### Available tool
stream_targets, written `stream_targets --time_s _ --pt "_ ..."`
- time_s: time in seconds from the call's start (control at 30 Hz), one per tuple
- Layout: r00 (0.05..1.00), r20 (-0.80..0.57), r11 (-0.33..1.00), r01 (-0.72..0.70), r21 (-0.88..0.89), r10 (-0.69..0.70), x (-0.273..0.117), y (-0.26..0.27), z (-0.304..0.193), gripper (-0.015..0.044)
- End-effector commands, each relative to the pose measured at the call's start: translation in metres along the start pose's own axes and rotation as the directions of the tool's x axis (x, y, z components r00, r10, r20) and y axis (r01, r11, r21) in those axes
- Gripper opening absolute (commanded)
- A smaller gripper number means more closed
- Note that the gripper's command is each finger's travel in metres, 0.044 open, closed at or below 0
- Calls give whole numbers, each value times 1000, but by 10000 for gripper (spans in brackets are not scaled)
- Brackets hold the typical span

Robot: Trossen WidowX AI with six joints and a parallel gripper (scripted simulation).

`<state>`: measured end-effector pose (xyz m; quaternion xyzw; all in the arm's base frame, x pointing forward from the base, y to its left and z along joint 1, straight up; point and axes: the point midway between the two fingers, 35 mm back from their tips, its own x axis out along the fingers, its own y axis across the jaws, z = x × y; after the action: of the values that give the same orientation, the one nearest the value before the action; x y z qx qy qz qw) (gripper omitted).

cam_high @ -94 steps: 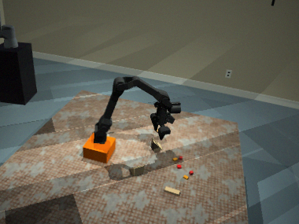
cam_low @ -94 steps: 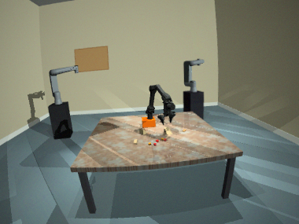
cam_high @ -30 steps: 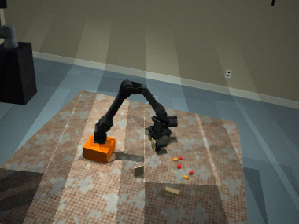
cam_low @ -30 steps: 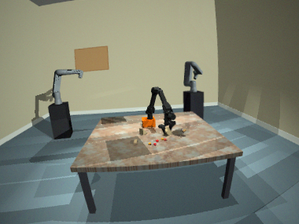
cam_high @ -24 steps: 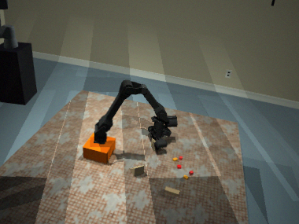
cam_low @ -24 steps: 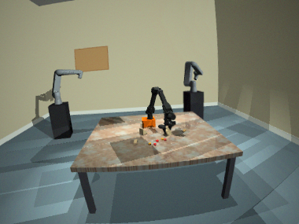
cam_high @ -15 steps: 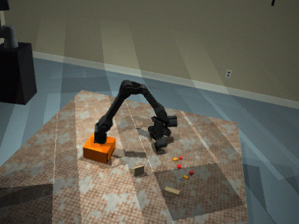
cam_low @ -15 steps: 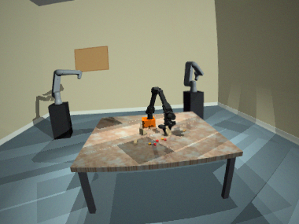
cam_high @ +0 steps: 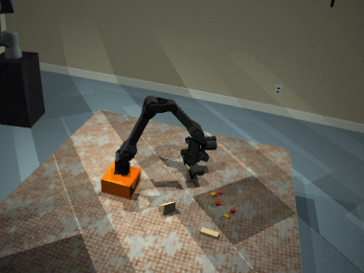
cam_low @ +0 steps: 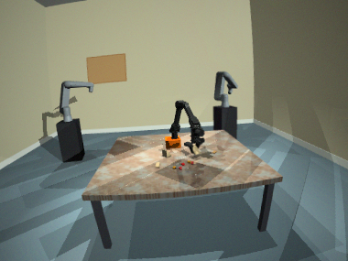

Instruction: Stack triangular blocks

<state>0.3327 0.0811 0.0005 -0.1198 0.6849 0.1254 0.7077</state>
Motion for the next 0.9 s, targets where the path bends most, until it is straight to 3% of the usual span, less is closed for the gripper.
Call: stream_targets --time_s 0.0,0.3,0.87 --pt "1000 1 1000 1 -22 -1 0 0 0 0" --pt "1000 1 997 1 -76 -1 0 0 0 0" --pt "1000 3 836 2 -549 -1 0 0 0 0"
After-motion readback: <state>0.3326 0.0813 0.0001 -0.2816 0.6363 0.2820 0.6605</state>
